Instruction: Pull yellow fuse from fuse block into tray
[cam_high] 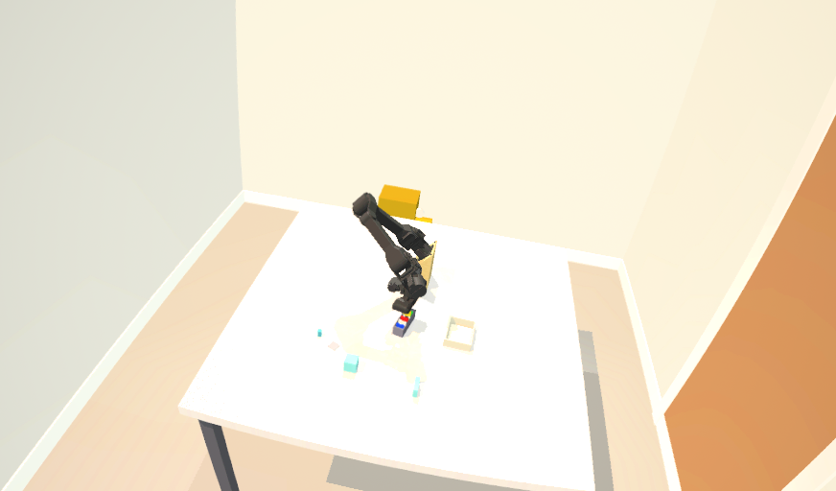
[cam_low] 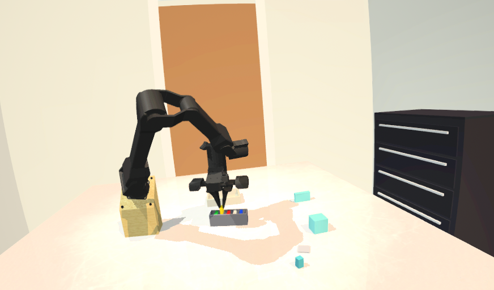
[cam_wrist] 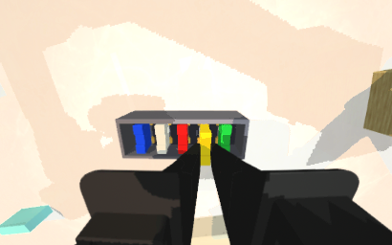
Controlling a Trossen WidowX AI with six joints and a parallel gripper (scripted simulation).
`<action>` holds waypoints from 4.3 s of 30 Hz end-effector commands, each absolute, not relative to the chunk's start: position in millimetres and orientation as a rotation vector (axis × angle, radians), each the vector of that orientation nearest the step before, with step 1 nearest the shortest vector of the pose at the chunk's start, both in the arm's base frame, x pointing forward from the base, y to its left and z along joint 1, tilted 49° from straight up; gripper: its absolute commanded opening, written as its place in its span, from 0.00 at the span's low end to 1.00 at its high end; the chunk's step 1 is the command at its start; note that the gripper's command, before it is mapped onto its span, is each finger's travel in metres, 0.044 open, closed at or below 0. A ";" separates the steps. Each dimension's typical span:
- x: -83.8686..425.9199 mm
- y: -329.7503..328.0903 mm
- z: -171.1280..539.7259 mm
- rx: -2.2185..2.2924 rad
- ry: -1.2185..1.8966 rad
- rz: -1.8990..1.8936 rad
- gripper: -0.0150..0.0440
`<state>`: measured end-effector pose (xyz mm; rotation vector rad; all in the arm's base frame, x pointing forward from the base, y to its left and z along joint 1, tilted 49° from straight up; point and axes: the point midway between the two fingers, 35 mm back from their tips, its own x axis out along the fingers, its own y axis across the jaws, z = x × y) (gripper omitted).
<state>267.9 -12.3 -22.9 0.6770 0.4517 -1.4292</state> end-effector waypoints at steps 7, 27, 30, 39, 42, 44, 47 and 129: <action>268.1 -7.5 -19.2 0.685 0.451 -1.429 0.25; 266.7 -0.4 -12.4 0.683 0.451 -1.429 0.25; 266.4 0.5 -11.5 0.683 0.451 -1.429 0.25; 265.6 7.0 -5.9 0.683 0.451 -1.429 0.25; 265.1 10.6 -2.8 0.683 0.451 -1.429 0.25; 264.7 13.0 -0.6 0.683 0.451 -1.429 0.25; 264.1 16.6 2.6 0.683 0.451 -1.429 0.25; 264.3 126.5 -173.5 0.695 0.456 -1.426 0.25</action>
